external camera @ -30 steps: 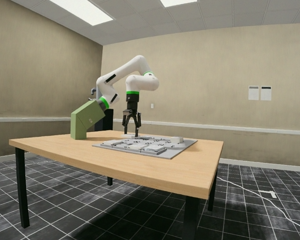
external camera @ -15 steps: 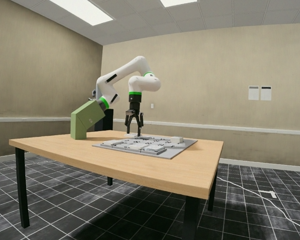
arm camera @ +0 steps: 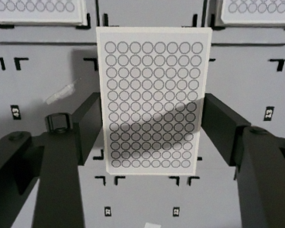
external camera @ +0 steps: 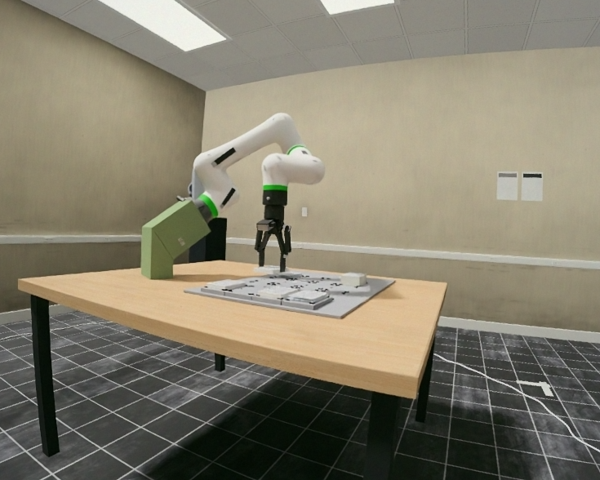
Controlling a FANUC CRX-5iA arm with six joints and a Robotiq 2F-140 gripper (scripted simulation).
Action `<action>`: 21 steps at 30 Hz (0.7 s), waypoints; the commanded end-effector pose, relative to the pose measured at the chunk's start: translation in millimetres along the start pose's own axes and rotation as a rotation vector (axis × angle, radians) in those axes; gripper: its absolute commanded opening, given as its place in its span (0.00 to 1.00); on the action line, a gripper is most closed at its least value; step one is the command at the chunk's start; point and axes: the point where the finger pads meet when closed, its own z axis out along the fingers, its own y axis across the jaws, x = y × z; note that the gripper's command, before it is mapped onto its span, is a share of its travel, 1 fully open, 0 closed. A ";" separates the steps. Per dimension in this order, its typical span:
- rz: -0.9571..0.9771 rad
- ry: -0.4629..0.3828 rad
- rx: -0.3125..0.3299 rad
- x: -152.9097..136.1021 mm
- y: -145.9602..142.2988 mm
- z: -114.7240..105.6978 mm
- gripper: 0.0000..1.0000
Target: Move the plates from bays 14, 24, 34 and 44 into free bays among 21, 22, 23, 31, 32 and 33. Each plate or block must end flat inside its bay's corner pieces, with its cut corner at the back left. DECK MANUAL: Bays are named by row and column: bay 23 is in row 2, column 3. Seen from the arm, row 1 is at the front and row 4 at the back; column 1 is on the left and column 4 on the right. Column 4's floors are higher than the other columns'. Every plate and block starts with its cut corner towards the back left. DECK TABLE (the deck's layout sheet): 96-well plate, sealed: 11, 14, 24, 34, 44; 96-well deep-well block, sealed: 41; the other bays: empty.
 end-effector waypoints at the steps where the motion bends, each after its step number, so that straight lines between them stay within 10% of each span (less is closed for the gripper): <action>1: 0.000 0.001 0.001 -6.9 -0.4 -0.9 0.10; 21: 0.000 0.001 0.001 -55.0 -0.4 -0.9 0.10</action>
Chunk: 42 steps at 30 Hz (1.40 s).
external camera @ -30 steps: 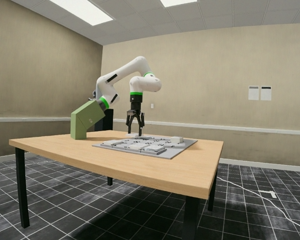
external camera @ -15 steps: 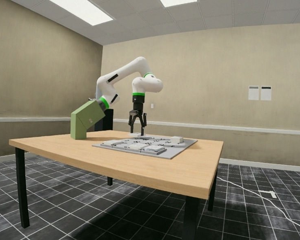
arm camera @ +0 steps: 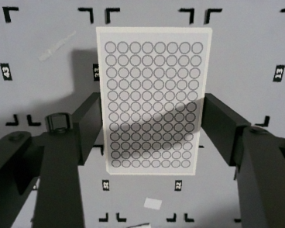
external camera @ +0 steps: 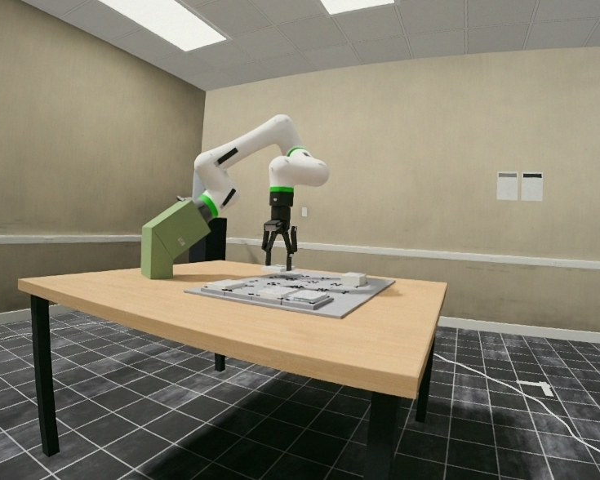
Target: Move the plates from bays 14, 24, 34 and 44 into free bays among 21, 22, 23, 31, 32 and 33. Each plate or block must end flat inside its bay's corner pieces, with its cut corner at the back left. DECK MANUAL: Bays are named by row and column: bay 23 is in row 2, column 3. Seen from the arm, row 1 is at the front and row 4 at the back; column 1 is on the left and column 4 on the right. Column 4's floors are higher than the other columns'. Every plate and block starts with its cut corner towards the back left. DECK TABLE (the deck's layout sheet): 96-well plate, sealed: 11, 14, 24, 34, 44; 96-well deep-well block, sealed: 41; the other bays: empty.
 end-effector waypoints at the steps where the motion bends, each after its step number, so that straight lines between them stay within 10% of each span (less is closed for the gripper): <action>1: 0.000 0.001 0.001 -7.1 -0.5 -0.9 0.10; 42: 0.000 0.001 0.001 -103.2 -0.5 -0.7 0.10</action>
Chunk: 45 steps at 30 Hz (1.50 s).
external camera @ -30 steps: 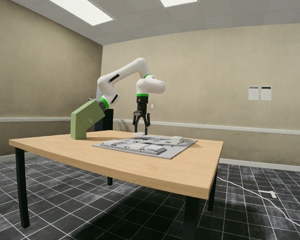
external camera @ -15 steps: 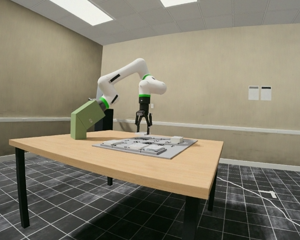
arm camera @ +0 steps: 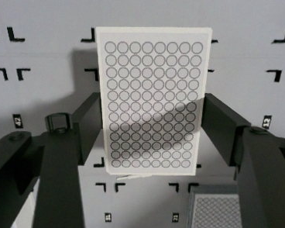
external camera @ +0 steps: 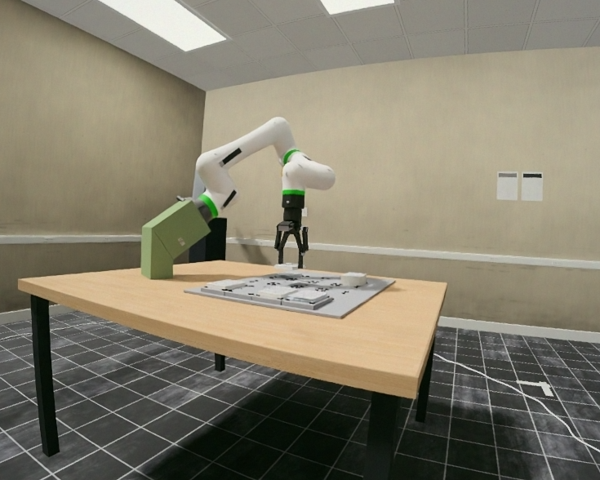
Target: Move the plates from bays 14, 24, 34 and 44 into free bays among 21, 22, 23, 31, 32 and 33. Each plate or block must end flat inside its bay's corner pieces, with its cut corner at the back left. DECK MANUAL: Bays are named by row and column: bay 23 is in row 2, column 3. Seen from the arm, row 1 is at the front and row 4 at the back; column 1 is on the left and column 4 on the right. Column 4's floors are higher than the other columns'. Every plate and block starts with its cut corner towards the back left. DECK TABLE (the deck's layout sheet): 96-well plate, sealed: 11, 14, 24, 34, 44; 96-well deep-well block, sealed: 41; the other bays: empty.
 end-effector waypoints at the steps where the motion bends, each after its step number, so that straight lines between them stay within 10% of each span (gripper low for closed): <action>1: 0.000 0.001 0.001 -1.8 -0.5 -0.8 0.10; 45: 0.000 0.001 0.001 -108.6 -0.5 -0.6 0.10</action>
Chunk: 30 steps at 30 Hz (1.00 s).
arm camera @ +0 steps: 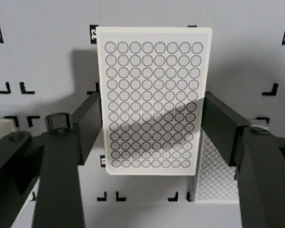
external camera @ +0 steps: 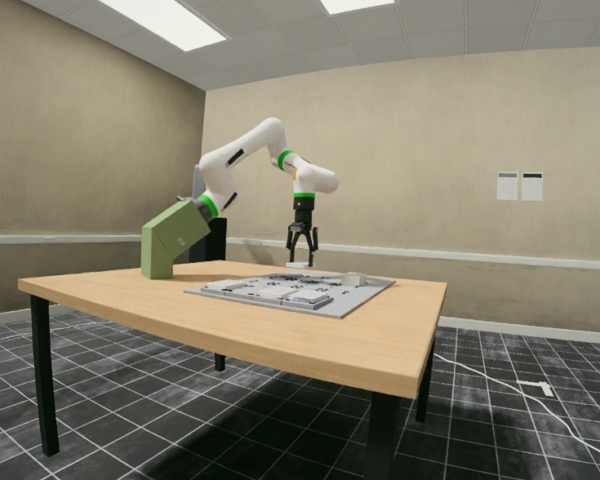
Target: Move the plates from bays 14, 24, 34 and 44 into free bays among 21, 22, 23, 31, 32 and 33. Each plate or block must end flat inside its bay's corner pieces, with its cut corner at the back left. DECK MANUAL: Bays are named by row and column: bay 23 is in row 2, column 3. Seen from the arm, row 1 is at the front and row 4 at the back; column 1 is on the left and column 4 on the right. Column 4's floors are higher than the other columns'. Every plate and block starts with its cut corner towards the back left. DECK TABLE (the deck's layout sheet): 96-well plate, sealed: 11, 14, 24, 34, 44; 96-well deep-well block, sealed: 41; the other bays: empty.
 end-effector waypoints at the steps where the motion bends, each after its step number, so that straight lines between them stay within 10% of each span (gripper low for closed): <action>1: 0.000 0.001 0.001 -7.0 -0.5 -0.7 0.10; 30: -0.001 0.001 0.001 -73.8 -0.6 -0.6 0.10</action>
